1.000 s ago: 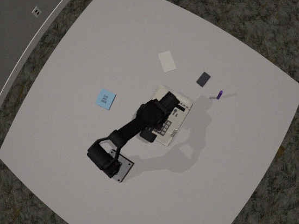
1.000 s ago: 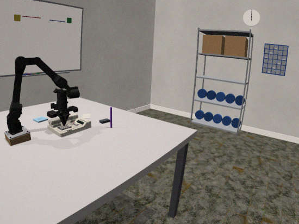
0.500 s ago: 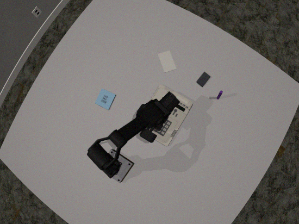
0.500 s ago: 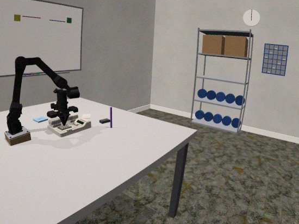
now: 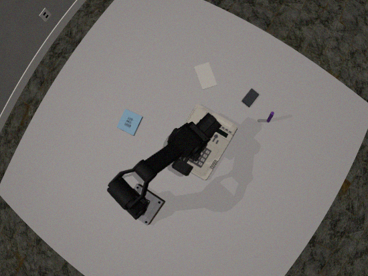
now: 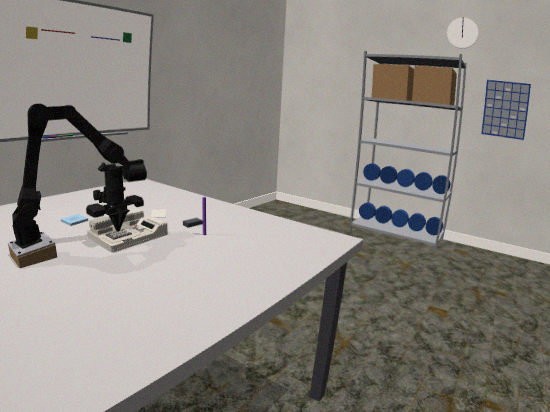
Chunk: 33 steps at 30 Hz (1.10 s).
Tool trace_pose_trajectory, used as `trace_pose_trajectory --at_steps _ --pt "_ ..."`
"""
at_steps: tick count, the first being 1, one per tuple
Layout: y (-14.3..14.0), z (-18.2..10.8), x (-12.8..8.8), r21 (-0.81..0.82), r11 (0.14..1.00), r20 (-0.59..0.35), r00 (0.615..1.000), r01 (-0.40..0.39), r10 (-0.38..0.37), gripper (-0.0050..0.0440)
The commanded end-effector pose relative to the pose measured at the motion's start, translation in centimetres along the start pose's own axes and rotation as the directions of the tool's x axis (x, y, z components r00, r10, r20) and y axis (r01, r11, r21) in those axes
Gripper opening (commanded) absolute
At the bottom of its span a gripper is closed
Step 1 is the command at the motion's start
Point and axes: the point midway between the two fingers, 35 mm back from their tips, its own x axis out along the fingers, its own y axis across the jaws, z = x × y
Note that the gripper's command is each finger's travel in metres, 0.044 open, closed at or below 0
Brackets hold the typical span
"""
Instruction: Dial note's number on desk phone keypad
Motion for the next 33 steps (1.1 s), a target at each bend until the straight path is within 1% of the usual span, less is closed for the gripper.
trace_pose_trajectory --at_steps 1,3,5,7,16,20,22,24,27,33 --pt "0.0 0.0 -0.6 -0.005 1.000 0.002 1.000 -0.002 0.002 -0.0050" --pt "0.0 0.0 -0.6 -0.005 1.000 0.002 1.000 -0.002 0.002 -0.0050" --pt "0.0 0.0 -2.2 -0.005 1.000 0.002 1.000 -0.002 0.002 -0.0050" --pt "0.0 0.0 -2.8 -0.005 1.000 0.002 1.000 -0.002 0.002 -0.0050" --pt "0.0 0.0 -2.8 -0.005 1.000 0.002 1.000 -0.002 0.002 -0.0050" --pt "-0.4 0.0 -2.8 -0.004 1.000 0.002 1.000 -0.003 0.003 -0.0050" --pt "-1.4 0.0 -2.8 -0.005 1.000 0.002 1.000 -0.002 0.003 -0.0050" --pt "-1.5 0.0 -2.8 -0.005 1.000 0.002 1.000 -0.002 0.002 -0.0050" --pt "-1.5 0.0 -2.0 -0.005 1.000 0.002 1.000 -0.002 0.002 -0.0050" --pt "-1.6 0.0 -1.6 -0.005 1.000 0.002 1.000 -0.002 0.002 -0.0050"
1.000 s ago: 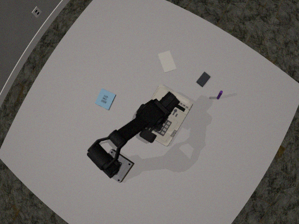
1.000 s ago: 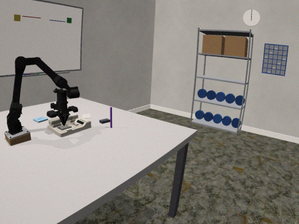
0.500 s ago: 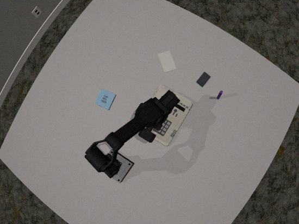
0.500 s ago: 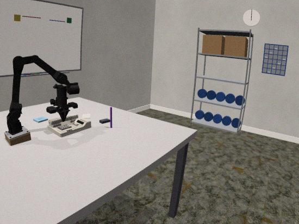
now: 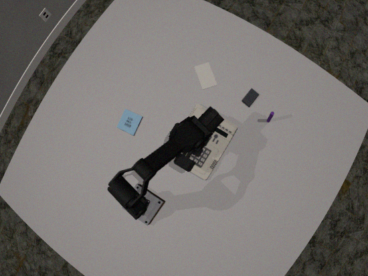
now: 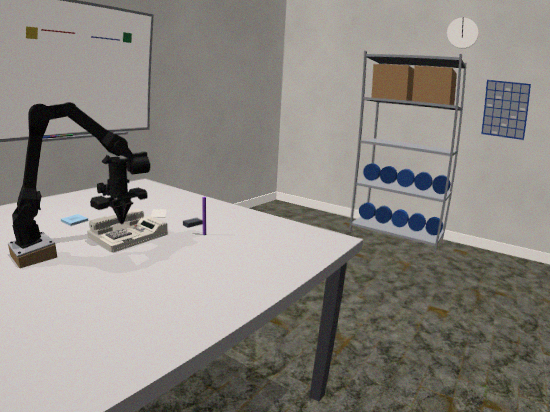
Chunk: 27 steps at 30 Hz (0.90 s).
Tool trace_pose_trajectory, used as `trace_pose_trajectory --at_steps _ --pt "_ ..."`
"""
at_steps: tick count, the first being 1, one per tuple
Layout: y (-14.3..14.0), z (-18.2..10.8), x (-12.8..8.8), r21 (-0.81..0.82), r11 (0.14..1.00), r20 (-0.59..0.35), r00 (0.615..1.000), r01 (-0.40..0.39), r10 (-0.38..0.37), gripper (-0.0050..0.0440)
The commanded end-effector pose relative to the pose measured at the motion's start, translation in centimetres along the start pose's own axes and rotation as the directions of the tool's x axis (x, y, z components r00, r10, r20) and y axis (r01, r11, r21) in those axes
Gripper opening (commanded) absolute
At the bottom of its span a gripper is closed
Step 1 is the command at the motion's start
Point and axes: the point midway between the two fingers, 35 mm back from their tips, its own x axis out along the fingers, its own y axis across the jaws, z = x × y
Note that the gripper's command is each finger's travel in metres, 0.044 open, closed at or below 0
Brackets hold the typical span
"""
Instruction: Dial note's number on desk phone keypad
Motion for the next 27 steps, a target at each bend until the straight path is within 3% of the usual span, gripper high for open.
trace_pose_trajectory --at_steps 1,13,27 --pt "0.1 0.1 0.7 0.005 1.000 0.004 1.000 -0.009 0.009 -0.0050" --pt "0.1 0.1 2.1 0.005 1.000 0.004 1.000 -0.009 0.009 -0.0050" --pt "0.1 0.1 2.1 0.005 1.000 0.004 1.000 -0.009 0.009 -0.0050"
